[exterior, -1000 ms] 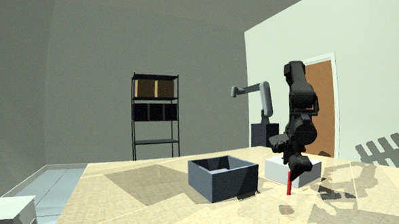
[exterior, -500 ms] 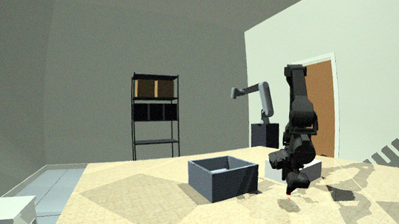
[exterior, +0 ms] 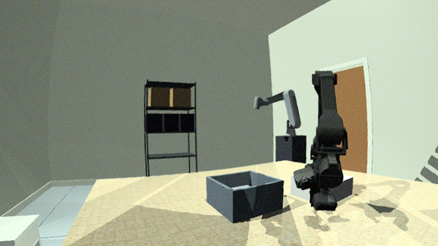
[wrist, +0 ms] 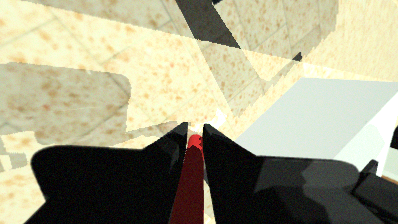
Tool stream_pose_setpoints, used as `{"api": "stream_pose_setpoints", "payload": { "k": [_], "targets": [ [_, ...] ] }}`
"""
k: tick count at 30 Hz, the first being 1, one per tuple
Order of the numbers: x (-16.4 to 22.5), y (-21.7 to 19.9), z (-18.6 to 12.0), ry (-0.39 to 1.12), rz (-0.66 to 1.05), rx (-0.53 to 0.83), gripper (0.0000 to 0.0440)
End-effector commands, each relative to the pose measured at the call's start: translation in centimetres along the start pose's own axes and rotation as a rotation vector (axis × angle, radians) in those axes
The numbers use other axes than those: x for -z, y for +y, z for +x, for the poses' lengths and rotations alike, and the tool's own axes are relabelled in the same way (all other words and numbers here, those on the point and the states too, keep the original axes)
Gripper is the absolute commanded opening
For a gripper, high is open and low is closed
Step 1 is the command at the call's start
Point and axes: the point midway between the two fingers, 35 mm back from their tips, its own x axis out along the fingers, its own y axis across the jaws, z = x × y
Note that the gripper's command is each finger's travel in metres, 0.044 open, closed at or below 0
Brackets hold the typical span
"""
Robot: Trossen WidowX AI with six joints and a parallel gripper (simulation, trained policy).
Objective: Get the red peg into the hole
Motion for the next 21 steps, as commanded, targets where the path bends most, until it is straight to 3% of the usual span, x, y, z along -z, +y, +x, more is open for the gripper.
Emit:
{"api": "stream_pose_setpoints", "payload": {
  "k": [1, 21],
  "targets": [
    [-0.7, -0.1, -1.0, -0.028, -0.003, 0.002, 0.0],
    [-5.8, -2.9, -8.3, -0.132, 0.087, 0.007, 0.0]
  ]
}}
